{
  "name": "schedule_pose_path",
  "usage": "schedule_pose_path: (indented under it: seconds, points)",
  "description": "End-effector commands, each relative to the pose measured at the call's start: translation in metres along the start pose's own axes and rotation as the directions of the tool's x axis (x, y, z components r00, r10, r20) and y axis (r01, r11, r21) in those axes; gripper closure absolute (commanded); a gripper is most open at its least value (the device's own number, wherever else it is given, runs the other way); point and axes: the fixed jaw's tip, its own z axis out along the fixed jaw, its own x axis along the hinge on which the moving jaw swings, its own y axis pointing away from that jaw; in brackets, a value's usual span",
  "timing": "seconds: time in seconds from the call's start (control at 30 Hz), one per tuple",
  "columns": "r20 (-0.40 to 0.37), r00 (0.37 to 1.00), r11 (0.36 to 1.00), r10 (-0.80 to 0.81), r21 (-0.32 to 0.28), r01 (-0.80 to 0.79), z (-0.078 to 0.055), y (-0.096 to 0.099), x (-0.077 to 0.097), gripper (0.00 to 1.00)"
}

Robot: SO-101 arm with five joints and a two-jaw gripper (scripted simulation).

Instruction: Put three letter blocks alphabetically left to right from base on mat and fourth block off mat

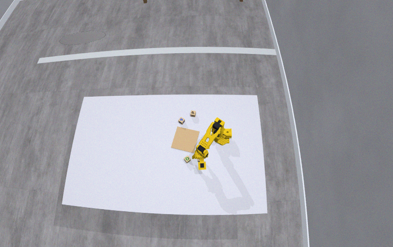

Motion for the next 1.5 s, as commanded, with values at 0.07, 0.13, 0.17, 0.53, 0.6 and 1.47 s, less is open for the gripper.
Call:
schedule_pose_path:
  seconds: [0.07, 0.13, 0.17, 0.53, 0.6, 1.47]
  points:
    - [0.097, 0.995, 0.997, -0.004, 0.076, -0.004, -0.036, -0.011, -0.016, 0.64]
    - [0.097, 0.995, 0.997, -0.004, 0.076, -0.004, -0.040, -0.010, -0.015, 0.64]
    - [0.097, 0.995, 0.997, -0.004, 0.076, -0.004, -0.040, -0.010, -0.015, 0.64]
    - [0.097, 0.995, 0.997, -0.004, 0.076, -0.004, -0.069, -0.006, -0.010, 0.64]
    - [0.097, 0.995, 0.997, -0.004, 0.076, -0.004, -0.070, -0.006, -0.010, 0.64]
    - [0.110, 0.994, 0.996, -0.005, 0.087, -0.005, -0.073, -0.007, -0.010, 0.64]
